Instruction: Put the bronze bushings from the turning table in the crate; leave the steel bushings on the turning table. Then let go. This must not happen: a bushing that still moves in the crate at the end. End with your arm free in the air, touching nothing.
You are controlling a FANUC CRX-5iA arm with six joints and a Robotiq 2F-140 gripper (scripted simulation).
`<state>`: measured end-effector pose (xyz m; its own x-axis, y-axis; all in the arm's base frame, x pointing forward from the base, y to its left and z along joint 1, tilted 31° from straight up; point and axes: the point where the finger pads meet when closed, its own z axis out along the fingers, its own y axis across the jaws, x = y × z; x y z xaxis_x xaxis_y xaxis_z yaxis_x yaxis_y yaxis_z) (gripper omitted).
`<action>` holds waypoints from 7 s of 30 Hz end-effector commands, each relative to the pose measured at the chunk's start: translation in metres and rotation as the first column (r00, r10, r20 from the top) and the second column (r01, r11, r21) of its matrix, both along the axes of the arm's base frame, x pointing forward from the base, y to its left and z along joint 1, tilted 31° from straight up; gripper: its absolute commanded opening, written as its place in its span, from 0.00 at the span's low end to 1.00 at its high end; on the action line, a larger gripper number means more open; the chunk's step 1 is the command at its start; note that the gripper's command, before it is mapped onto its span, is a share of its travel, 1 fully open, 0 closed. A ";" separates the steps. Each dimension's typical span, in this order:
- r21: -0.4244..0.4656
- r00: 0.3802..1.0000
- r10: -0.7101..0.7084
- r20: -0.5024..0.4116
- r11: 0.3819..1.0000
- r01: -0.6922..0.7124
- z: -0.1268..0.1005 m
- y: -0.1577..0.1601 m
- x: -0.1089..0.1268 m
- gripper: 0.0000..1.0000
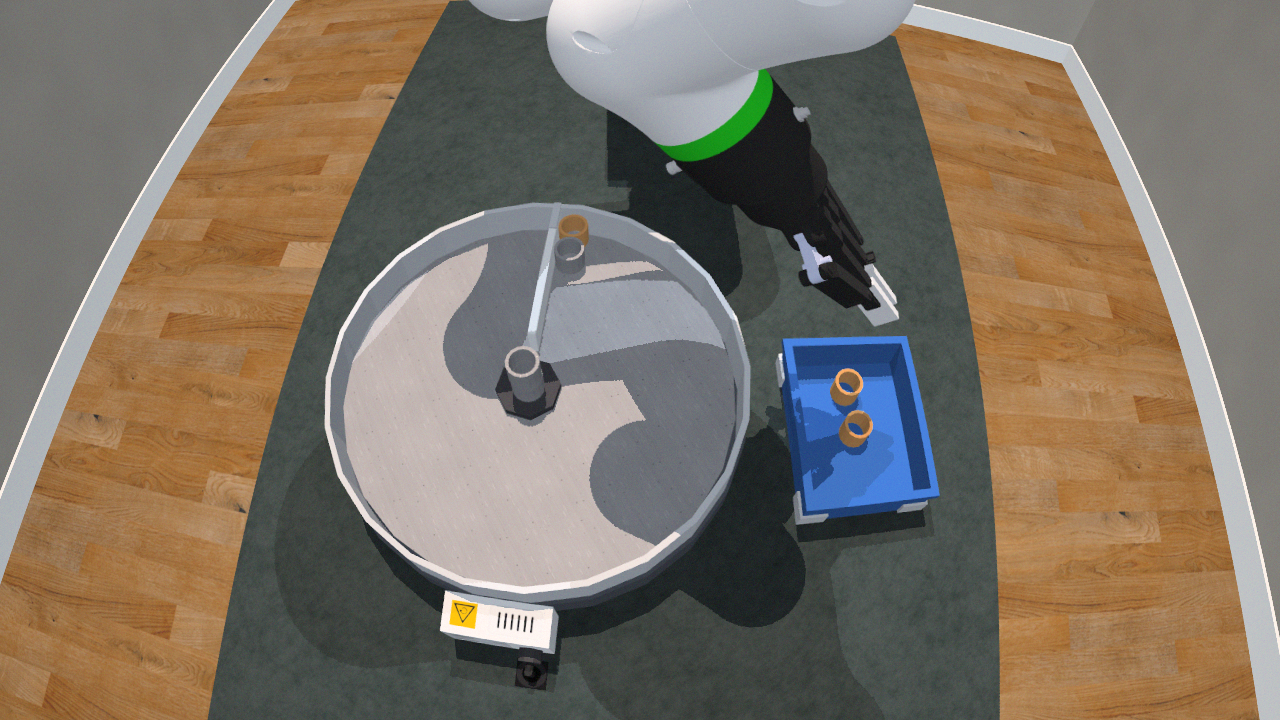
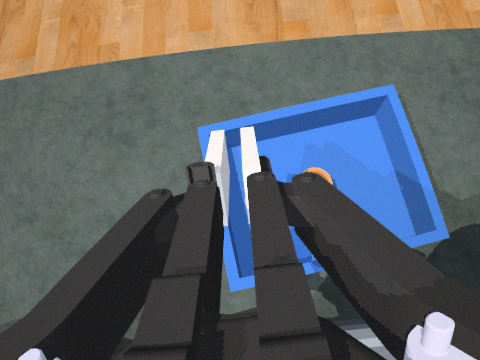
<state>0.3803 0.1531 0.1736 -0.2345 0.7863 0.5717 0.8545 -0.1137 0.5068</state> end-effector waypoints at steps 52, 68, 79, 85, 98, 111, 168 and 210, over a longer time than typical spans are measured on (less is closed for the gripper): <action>-0.342 0.787 0.598 -0.153 0.715 -0.610 -0.045 -0.278 -0.100 0.06; -0.342 0.787 0.598 -0.153 0.715 -0.610 -0.045 -0.278 -0.100 0.06; -0.342 0.787 0.598 -0.153 0.715 -0.610 -0.045 -0.279 -0.100 0.06; -0.348 0.788 0.596 -0.153 0.714 -0.608 -0.044 -0.281 -0.099 0.06; -0.349 0.788 0.596 -0.153 0.714 -0.607 -0.044 -0.281 -0.099 0.06; -0.349 0.788 0.596 -0.153 0.714 -0.607 -0.044 -0.281 -0.099 0.06; -0.349 0.788 0.596 -0.153 0.714 -0.607 -0.065 -0.282 -0.086 0.06; -0.349 0.788 0.596 -0.153 0.714 -0.607 -0.094 -0.283 -0.069 0.06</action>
